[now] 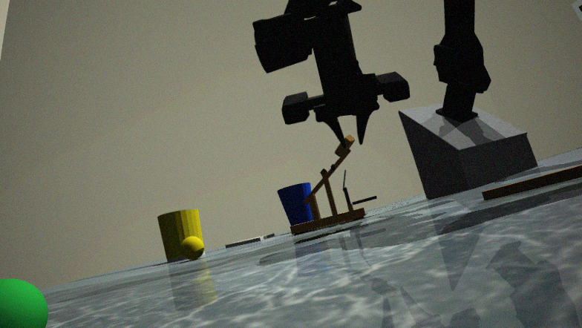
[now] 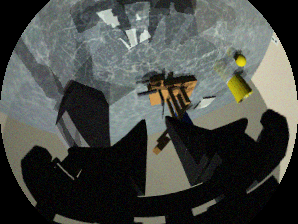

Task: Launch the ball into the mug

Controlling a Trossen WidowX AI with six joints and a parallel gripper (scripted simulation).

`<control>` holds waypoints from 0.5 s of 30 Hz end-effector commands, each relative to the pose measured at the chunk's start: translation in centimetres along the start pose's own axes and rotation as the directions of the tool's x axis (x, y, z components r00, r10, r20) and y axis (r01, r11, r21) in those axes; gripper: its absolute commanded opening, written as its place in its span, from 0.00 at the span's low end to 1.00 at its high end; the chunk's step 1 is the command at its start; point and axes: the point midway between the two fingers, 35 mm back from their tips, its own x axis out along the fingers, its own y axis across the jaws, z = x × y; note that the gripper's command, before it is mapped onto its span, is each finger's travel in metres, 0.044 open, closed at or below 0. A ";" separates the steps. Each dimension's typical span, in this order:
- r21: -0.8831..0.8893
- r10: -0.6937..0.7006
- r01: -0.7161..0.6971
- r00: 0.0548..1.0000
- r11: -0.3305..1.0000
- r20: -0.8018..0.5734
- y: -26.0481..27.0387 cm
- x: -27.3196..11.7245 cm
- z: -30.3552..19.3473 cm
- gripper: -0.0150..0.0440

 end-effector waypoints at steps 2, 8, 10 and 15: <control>0.137 -0.028 0.016 0.996 0.990 0.082 -3.3 -0.7 0.5 0.65; 0.292 -0.055 0.005 0.985 0.956 0.161 -7.1 -1.2 -0.1 0.92; 0.346 -0.068 -0.002 0.979 0.938 0.190 -8.4 -1.4 -0.4 1.00; 0.478 -0.106 -0.028 0.962 0.878 0.251 -11.7 -1.8 -1.2 1.00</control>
